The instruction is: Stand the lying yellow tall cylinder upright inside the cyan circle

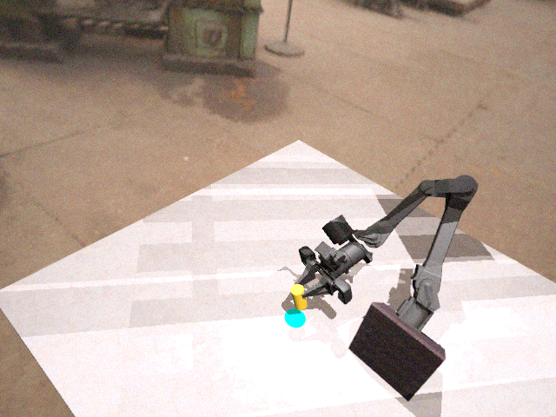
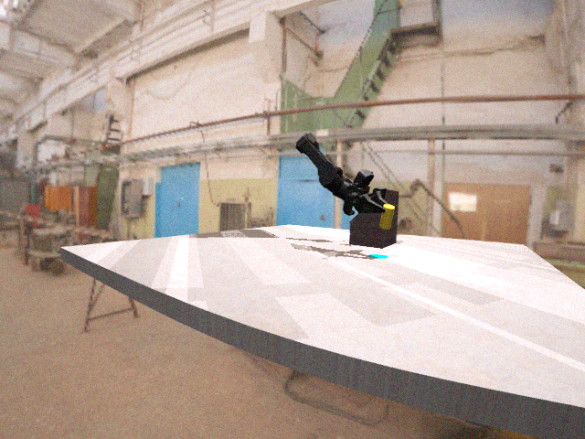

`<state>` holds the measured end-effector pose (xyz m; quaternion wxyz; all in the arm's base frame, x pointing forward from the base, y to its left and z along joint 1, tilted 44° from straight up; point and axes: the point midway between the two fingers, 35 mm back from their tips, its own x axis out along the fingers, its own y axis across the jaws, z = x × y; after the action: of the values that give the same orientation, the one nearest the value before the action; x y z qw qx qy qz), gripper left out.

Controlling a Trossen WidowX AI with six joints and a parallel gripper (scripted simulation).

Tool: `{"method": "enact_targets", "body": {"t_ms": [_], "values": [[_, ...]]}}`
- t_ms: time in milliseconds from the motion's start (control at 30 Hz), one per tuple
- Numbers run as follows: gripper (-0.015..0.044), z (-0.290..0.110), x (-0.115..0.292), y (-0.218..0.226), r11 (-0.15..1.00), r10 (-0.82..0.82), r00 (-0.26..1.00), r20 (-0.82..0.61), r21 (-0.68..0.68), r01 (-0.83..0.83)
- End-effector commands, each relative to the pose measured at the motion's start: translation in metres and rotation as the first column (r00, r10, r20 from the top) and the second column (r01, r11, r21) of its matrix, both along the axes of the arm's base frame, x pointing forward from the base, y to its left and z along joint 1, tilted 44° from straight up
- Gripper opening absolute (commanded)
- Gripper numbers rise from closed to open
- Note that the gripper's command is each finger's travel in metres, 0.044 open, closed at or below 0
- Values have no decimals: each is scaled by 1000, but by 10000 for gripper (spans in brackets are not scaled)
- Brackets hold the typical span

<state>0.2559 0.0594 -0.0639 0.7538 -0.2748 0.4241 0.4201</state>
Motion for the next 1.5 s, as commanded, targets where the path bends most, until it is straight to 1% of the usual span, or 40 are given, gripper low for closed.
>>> {"method": "enact_targets", "body": {"t_ms": [0,1133,1467], "values": [[105,3,-1,0,1000,13,1000,27,16,-13],[105,27,-9,-4,990,71,959,274,96,-100],[105,27,-9,-4,990,72,958,279,96,-102]]}}
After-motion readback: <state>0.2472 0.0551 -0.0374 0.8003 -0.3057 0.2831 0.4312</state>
